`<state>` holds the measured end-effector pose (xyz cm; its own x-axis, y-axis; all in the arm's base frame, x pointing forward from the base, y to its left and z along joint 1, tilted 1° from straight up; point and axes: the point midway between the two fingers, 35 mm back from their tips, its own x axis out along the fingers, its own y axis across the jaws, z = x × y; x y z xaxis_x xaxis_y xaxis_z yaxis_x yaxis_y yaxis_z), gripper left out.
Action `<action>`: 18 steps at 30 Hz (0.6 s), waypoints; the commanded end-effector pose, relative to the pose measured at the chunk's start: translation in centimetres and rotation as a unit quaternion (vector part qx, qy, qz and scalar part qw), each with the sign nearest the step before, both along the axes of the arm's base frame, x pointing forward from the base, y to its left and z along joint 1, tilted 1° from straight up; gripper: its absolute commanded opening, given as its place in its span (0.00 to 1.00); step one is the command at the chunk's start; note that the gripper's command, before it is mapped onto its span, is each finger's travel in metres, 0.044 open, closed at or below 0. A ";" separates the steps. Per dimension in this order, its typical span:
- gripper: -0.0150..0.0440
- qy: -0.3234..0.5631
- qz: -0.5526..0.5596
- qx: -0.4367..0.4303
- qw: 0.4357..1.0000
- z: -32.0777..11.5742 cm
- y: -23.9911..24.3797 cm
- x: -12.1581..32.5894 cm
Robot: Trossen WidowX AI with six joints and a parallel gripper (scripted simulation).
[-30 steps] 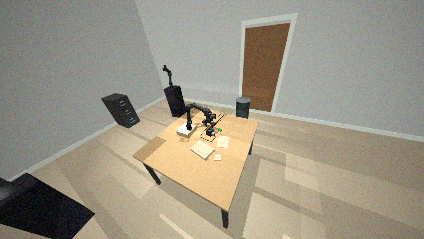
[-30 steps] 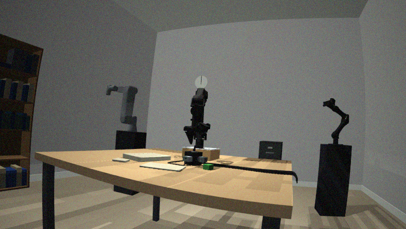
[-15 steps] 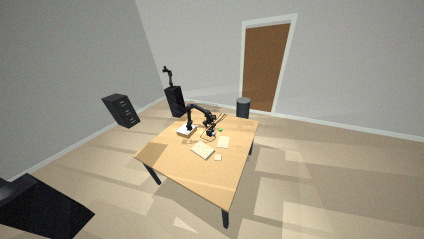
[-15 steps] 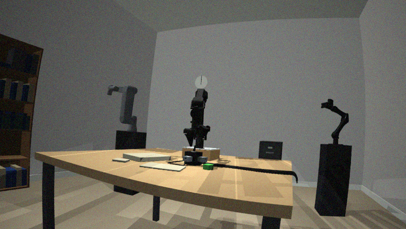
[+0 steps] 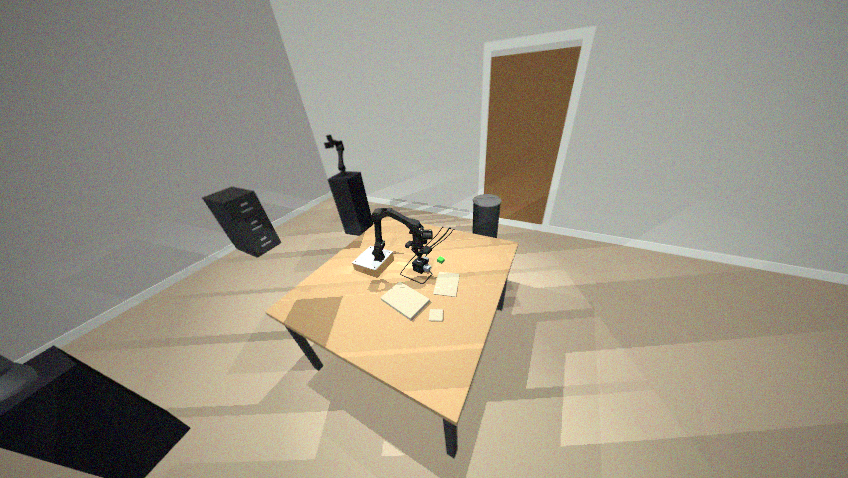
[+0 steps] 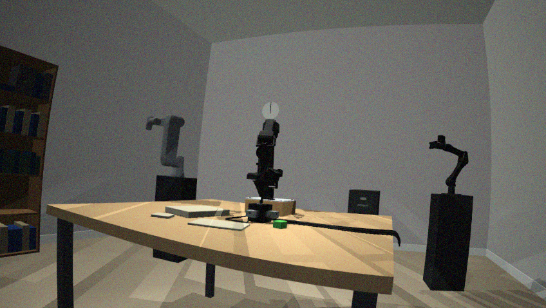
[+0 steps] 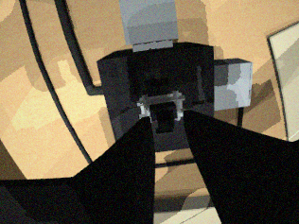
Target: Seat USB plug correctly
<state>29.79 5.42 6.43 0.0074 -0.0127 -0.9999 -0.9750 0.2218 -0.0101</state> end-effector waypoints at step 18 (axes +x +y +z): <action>0.25 0.000 0.000 0.000 1.000 0.0 0.0 0.0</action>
